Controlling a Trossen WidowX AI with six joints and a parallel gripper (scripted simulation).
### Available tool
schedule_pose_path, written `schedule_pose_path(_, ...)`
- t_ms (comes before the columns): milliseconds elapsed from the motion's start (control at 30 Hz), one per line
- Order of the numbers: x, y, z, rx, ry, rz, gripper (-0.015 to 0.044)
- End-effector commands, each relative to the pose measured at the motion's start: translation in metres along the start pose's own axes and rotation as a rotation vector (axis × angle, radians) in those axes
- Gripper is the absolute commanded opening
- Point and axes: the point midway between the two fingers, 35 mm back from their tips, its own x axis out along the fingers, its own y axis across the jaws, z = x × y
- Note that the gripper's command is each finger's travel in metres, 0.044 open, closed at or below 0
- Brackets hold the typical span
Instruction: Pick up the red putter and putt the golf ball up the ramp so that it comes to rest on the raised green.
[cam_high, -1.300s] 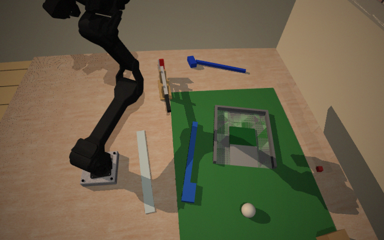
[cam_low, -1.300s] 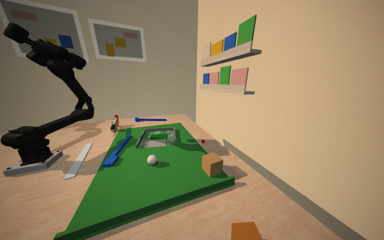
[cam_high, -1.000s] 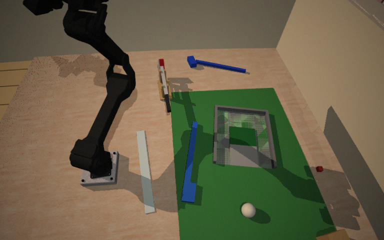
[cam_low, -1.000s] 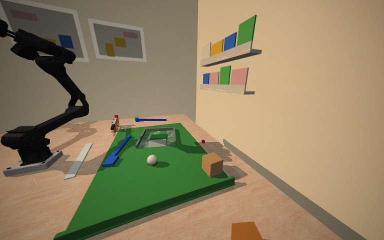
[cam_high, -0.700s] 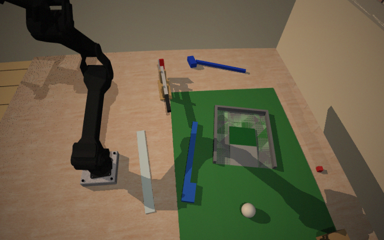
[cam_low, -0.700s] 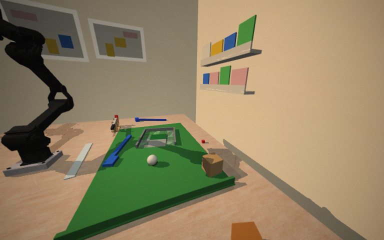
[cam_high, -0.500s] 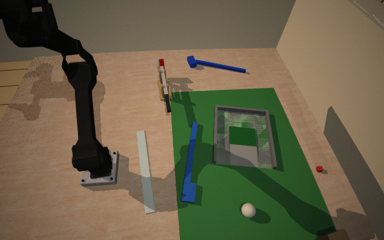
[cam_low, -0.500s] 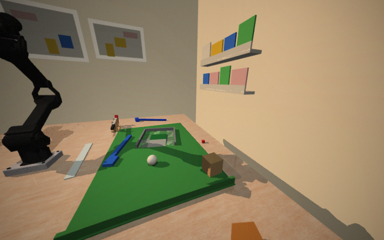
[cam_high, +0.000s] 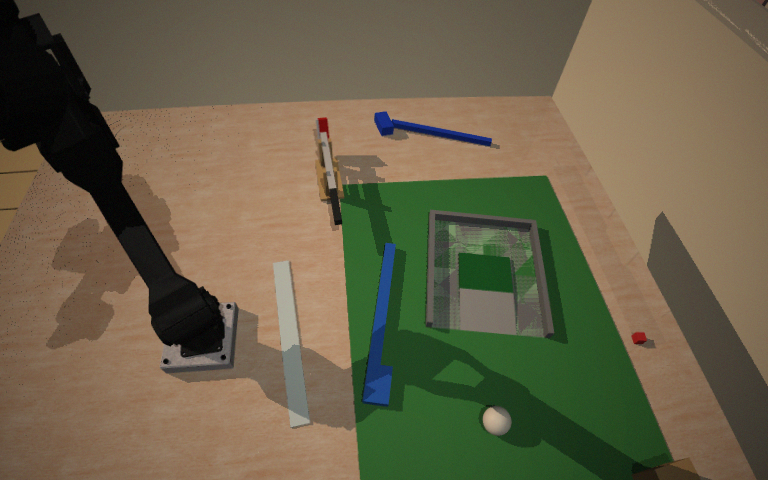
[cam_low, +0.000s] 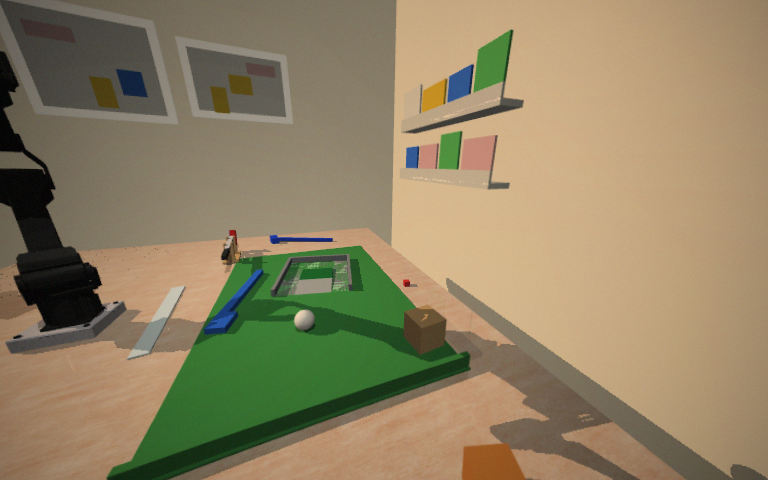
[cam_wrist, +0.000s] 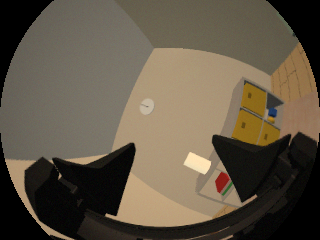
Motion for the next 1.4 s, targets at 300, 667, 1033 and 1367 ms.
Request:
schedule_pose_path(300, -0.047, 0.012, -0.195, -0.441, 0.701, 0.250, 0.0440)
schedule_pose_path(667, -0.172, 0.023, -0.295, -0.752, 1.154, 0.709, 0.0440)
schedule_pose_path(1033, -0.338, 0.007, -0.336, -1.047, 1.502, 1.372, 0.0440)
schedule_pose_path(1367, -0.487, -0.038, -0.299, -1.175, 1.650, 2.167, 0.0440)
